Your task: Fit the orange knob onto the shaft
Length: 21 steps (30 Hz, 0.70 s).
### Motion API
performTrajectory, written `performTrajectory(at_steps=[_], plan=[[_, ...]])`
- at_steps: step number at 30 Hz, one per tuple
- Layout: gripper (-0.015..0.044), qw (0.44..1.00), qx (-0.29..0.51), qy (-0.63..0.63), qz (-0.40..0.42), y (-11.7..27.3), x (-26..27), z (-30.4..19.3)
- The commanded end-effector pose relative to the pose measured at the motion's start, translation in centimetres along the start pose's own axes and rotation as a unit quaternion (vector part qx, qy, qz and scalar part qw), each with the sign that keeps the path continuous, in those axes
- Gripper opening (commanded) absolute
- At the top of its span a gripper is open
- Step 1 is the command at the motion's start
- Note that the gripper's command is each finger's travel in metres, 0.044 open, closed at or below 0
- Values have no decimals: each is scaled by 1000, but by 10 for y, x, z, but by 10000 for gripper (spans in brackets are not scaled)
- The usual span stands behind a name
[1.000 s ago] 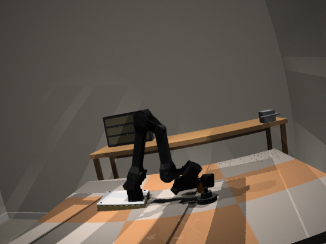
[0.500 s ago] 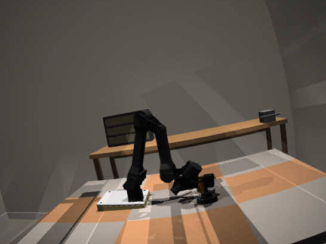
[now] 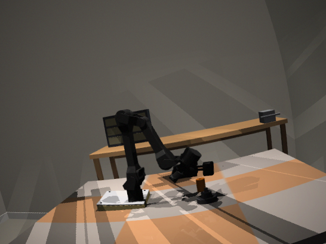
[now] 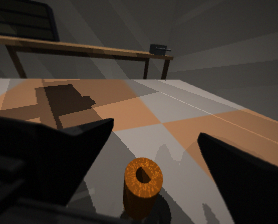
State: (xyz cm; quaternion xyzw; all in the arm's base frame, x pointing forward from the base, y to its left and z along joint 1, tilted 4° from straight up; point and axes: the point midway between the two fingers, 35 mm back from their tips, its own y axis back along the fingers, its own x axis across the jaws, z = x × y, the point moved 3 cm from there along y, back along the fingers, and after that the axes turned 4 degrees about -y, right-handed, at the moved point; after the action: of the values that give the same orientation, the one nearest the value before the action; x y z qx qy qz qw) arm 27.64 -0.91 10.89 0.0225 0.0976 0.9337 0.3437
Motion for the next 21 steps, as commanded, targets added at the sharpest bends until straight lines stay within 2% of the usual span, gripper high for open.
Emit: performTrajectory(at_steps=[1,6,8,14,21], plan=[[440,1000,0,1,-1,6,5,25],[440,1000,4,-2,-2,5,4,25],[440,999,41,-22,-12,-4,-5,26],[440,968,232,-82,-39,-35,-22,31],[440,877,470,-79,-58,-39,-8,52]])
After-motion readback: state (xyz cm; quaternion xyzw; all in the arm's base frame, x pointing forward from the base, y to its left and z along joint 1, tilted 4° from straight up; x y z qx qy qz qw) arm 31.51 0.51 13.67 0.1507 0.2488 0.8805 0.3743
